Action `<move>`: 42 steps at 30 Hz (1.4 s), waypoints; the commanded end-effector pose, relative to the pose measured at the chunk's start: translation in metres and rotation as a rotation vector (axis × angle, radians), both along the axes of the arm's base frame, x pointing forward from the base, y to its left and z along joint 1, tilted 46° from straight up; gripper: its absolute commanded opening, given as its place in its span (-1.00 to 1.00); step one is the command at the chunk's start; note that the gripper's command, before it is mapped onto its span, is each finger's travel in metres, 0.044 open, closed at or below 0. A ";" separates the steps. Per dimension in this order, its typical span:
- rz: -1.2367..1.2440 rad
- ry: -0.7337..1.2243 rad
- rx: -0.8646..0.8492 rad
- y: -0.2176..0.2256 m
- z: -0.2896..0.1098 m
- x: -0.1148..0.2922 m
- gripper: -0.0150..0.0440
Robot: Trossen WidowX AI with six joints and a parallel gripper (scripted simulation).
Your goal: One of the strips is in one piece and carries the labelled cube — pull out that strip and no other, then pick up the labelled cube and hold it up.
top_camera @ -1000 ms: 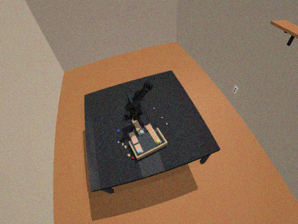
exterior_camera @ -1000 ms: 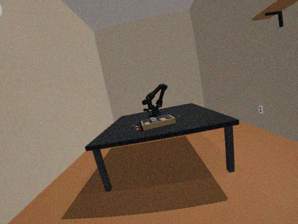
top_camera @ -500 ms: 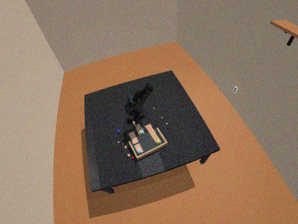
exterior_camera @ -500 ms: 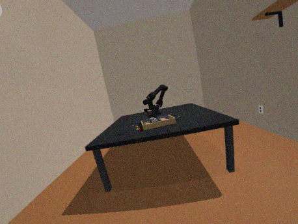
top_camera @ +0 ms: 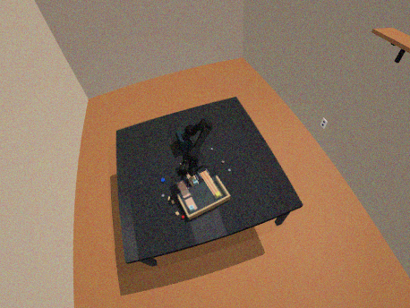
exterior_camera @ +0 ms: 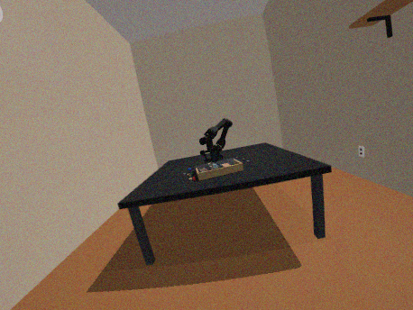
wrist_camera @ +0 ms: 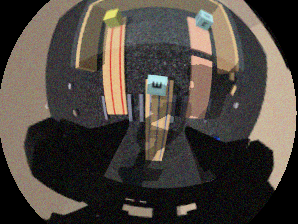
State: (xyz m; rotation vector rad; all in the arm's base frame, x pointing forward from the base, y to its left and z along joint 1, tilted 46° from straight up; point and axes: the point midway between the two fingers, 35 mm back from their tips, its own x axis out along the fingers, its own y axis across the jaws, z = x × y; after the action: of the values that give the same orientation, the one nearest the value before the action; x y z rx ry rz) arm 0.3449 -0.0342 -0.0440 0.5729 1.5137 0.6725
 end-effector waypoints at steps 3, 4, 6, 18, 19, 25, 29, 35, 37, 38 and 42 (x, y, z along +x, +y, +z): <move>-0.007 -0.001 0.003 0.001 0.005 0.022 1.00; -0.007 -0.001 0.003 0.001 0.006 0.026 1.00; -0.007 -0.002 0.004 0.002 0.007 0.033 1.00; -0.007 -0.003 0.004 0.006 0.011 0.059 0.64; -0.007 -0.003 0.004 0.007 0.010 0.059 0.56; -0.007 -0.003 0.004 0.014 0.003 0.059 0.36; -0.007 -0.003 0.004 0.018 -0.002 0.059 0.36; -0.007 -0.003 0.004 0.026 -0.009 0.058 0.36; -0.007 -0.003 0.004 0.028 -0.011 0.058 0.36; -0.007 -0.003 0.004 0.029 -0.012 0.058 0.36; -0.007 -0.003 0.005 0.034 -0.017 0.057 0.36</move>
State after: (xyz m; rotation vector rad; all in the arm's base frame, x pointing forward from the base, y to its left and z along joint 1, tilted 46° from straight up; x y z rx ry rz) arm 0.4031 -0.0037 -0.0575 0.5697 1.5068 0.6732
